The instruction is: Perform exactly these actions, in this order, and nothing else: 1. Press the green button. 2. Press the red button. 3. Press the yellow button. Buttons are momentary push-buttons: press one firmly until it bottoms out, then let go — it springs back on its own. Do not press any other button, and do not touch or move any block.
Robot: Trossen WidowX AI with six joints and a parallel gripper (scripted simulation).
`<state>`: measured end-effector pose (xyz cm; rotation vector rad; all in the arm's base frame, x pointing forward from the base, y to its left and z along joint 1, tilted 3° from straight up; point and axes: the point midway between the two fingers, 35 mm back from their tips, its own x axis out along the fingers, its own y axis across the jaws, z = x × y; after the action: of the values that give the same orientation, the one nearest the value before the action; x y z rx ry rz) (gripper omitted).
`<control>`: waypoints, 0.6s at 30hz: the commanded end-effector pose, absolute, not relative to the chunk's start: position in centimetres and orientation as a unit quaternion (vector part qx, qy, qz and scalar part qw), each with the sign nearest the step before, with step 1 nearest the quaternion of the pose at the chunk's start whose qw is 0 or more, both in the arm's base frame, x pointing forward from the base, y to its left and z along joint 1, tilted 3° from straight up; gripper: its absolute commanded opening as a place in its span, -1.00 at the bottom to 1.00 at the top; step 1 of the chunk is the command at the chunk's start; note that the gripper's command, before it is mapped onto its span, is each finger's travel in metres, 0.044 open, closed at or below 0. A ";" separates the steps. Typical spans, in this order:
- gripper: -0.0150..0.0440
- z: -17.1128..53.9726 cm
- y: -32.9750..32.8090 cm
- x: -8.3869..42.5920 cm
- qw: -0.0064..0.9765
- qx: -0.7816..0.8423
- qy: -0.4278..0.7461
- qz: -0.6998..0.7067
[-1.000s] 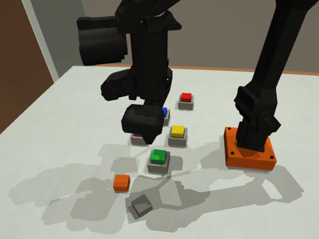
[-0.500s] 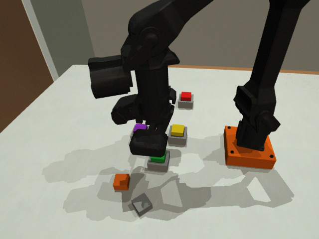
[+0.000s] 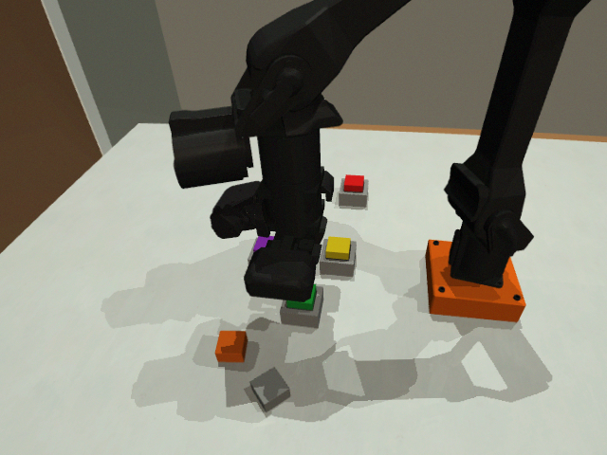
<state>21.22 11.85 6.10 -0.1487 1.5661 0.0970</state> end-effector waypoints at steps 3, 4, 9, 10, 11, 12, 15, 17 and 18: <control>-0.42 5.3 11.8 21.2 0.705 -0.069 0.705 0.043; -0.42 5.1 11.8 21.2 0.705 -0.069 0.705 0.043; -0.42 4.3 11.8 21.2 0.705 -0.069 0.705 0.043; -0.42 4.1 11.7 21.2 0.705 -0.069 0.705 0.043; -0.42 4.0 11.7 21.2 0.705 -0.069 0.705 0.043; -0.42 3.8 11.7 21.2 0.705 -0.069 0.705 0.043; -0.42 3.4 11.7 21.2 0.705 -0.069 0.705 0.043; -0.42 3.0 11.7 21.2 0.705 -0.069 0.705 0.043; -0.42 2.9 11.7 21.2 0.705 -0.069 0.705 0.043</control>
<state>21.36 11.83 3.56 -0.1451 1.5606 0.0977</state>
